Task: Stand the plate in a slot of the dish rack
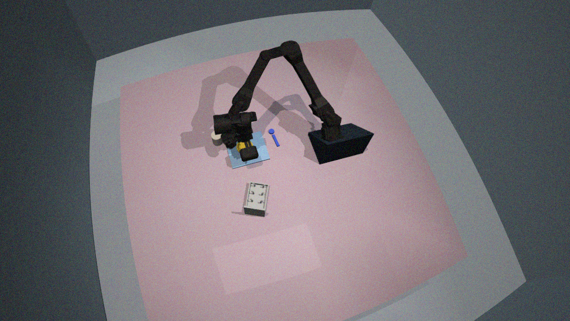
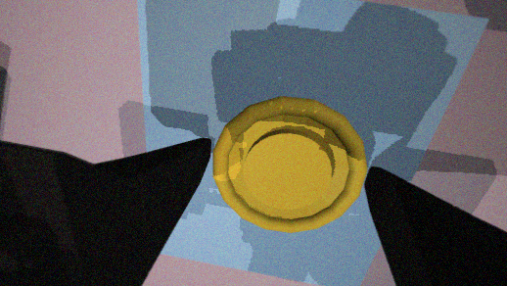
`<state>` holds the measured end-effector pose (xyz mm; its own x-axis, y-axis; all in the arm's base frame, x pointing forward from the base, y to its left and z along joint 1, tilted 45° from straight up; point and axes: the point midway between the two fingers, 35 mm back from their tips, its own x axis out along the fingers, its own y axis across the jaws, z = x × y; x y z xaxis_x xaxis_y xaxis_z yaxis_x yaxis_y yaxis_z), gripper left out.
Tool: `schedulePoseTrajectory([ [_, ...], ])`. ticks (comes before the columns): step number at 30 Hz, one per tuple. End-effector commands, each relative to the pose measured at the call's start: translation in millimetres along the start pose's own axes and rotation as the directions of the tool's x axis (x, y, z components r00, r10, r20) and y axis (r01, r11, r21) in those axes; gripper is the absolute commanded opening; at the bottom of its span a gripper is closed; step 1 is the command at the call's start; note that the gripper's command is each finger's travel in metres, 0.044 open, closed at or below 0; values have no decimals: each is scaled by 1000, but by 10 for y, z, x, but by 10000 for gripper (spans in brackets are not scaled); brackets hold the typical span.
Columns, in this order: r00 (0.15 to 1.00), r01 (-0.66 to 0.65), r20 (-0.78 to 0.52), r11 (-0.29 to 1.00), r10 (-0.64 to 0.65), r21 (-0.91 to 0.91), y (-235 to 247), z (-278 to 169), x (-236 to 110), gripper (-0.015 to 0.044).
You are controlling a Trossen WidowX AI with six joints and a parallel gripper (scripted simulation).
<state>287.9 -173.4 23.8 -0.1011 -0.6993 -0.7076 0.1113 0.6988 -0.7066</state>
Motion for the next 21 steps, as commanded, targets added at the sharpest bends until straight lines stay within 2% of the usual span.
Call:
schedulePoseTrajectory([
  [1,1000,-4,-2,1000,4,-5,5,-5,12,361],
  [13,1000,-4,-2,1000,4,-5,5,-5,12,287],
  [16,1000,-6,-1,1000,6,-5,9,6,-21,208],
  [21,1000,-16,1,1000,16,-5,33,76,-271,77],
])
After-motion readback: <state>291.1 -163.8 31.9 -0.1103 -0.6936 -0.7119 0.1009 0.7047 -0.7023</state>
